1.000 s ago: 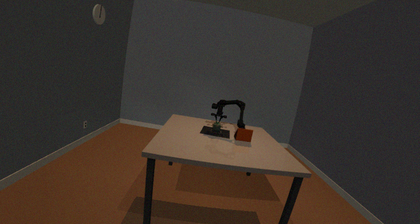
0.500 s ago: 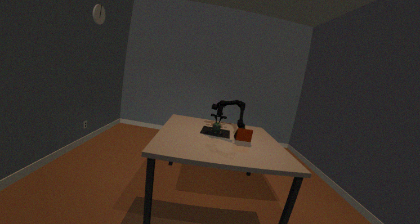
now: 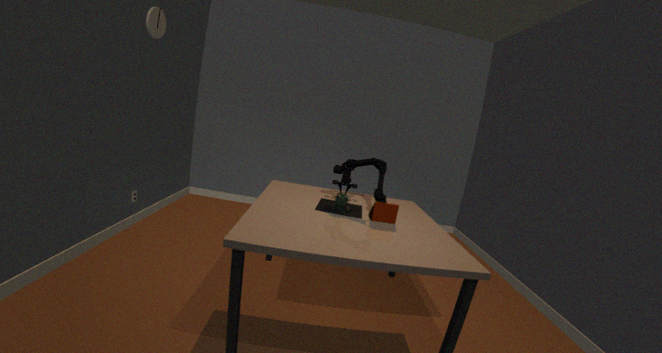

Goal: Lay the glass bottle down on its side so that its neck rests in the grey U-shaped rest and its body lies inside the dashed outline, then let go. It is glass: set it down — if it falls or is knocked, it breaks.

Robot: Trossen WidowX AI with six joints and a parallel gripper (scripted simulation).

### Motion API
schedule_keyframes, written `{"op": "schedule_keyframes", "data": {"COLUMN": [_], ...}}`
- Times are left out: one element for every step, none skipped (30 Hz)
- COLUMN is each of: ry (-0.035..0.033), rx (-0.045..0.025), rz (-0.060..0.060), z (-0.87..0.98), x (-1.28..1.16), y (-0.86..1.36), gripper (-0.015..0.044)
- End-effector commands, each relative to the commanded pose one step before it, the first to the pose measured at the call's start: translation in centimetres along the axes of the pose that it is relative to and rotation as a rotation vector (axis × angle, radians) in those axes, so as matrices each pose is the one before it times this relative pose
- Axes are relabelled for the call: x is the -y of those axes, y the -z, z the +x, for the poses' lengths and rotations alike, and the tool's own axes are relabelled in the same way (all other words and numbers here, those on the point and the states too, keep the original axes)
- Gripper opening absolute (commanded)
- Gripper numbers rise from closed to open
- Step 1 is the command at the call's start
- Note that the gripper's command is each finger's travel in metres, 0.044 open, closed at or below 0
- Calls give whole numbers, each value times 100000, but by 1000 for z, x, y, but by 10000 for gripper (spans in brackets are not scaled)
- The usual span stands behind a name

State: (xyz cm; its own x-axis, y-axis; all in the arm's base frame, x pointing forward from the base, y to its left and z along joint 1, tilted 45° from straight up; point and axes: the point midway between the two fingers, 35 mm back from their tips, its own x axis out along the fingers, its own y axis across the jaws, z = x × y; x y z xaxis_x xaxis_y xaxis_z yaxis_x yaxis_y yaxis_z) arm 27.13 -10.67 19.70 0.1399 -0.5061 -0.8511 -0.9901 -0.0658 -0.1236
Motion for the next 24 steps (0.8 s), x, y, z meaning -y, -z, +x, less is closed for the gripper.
{"op": "schedule_keyframes", "data": {"ry": [48,-11,-9,-8,-9,-10,-11,-10,-10,-10,-10,-9,-9,-9,-9,-9,-8,-8,-8,-8,-7,-7,-7,-6], "rx": [87,-28,-21,-19,-18,-17,-16,-14,-13,-13,-16,-21,-26,-31,-36,-40,-43,-46,-50,-53,-56,-59,-62,-65], "rz": [-111,30,21,17,15,13,12,10,9,8,8,9,10,11,11,12,12,12,12,12,12,13,13,13], "z": [202,26,18,16,17,18,18,19,19,19,19,19,18,18,18,18,18,18,18,17,17,17,17,17], "x": [4,0,0,0,0,0,-1,-1,-1,-1,-1,-1,0,0,0,0,0,0,0,0,0,0,0,0], "y": [6,10,5,3,2,2,2,2,2,1,1,1,1,1,1,1,1,1,1,1,1,1,1,1], "gripper": [101,101,101,101,101,101,101,101,101,101,101,101,101,101,101,101,101,101,101,101,101,101,101,101]}}
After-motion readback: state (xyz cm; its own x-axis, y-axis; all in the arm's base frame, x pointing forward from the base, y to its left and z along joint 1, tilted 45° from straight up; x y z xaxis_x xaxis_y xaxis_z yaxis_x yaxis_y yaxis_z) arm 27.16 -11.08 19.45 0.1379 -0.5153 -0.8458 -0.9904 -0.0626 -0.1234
